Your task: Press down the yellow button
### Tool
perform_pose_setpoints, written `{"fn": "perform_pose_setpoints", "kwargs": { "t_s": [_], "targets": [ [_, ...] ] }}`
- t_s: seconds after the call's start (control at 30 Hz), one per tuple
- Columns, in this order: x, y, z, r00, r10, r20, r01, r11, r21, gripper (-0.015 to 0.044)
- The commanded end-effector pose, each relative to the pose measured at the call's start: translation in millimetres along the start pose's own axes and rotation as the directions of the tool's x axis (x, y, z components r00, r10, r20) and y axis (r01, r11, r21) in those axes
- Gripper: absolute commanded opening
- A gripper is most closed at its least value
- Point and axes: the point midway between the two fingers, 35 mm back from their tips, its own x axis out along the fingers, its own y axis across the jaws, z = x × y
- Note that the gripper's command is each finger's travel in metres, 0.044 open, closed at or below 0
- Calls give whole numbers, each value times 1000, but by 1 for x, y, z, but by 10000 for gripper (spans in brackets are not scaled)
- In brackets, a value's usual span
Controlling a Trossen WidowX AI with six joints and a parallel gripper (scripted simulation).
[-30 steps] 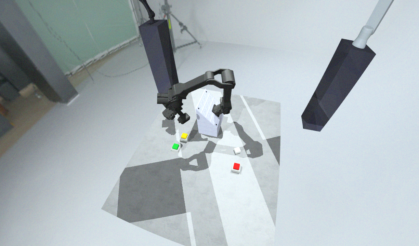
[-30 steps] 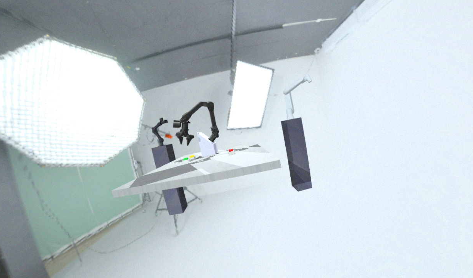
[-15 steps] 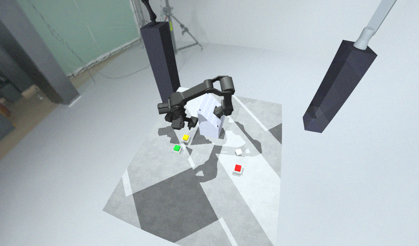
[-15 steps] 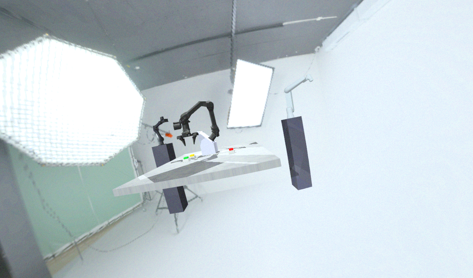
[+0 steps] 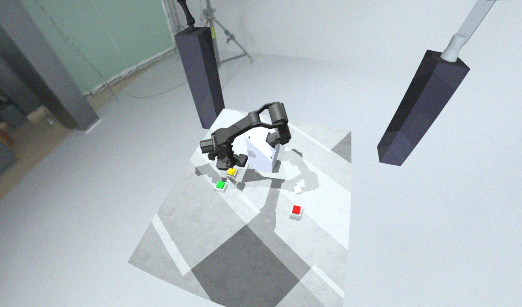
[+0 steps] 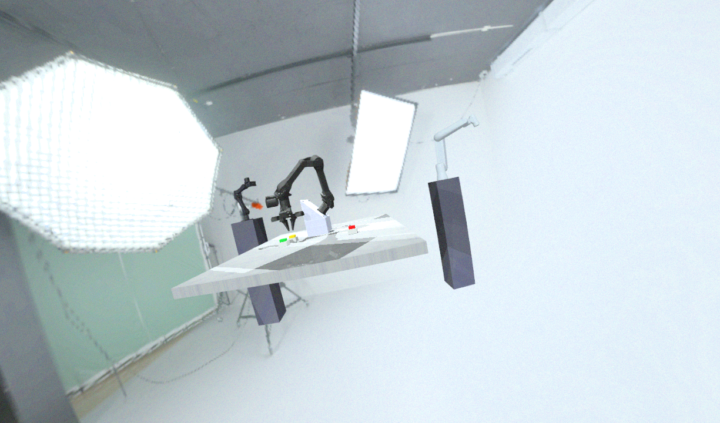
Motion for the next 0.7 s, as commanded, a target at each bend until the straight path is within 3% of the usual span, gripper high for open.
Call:
{"fn": "perform_pose_setpoints", "kwargs": {
  "t_s": [0.0, 0.67],
  "targets": [
    [2, 1, 0, 1000, 2, 2, -2, 1000, 4, 20],
    [18, 1, 0, 1000, 3, 2, -3, 1000, 4, 20]
  ]
}}
